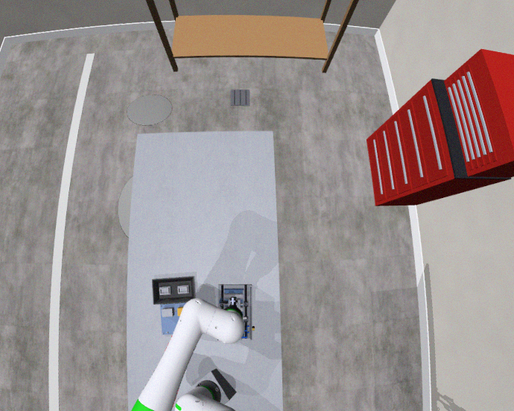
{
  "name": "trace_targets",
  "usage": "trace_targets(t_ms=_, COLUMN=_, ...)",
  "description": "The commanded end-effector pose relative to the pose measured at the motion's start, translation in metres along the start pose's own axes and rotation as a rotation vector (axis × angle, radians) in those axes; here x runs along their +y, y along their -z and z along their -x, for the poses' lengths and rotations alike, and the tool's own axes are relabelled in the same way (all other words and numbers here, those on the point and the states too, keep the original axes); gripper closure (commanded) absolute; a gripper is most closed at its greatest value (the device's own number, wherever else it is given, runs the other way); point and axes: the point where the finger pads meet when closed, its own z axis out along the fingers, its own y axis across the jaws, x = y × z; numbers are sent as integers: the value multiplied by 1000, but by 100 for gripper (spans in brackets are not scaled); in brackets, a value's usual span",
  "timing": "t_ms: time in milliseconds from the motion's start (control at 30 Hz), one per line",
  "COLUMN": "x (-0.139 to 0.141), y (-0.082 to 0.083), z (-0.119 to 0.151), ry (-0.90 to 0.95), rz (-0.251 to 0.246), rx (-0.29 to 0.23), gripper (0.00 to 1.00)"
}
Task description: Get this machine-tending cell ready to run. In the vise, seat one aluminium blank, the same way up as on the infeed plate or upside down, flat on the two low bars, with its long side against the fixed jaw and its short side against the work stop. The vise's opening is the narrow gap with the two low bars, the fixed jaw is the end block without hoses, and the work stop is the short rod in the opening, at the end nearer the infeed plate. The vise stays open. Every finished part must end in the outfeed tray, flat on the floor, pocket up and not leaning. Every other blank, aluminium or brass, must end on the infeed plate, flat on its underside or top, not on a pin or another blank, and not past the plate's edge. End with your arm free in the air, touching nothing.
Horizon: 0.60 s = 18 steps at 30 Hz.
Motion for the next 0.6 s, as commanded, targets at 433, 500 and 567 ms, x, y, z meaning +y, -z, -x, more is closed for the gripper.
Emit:
trace_targets(t_ms=433, x=0, y=-4, z=0, ry=0, rz=0, rx=0, gripper=100)
trace_targets(t_ms=500, x=0, y=-4, z=0, ry=0, rz=0, rx=0, gripper=100)
trace_targets(t_ms=567, x=0, y=-4, z=0, ry=0, rz=0, rx=0, gripper=100)
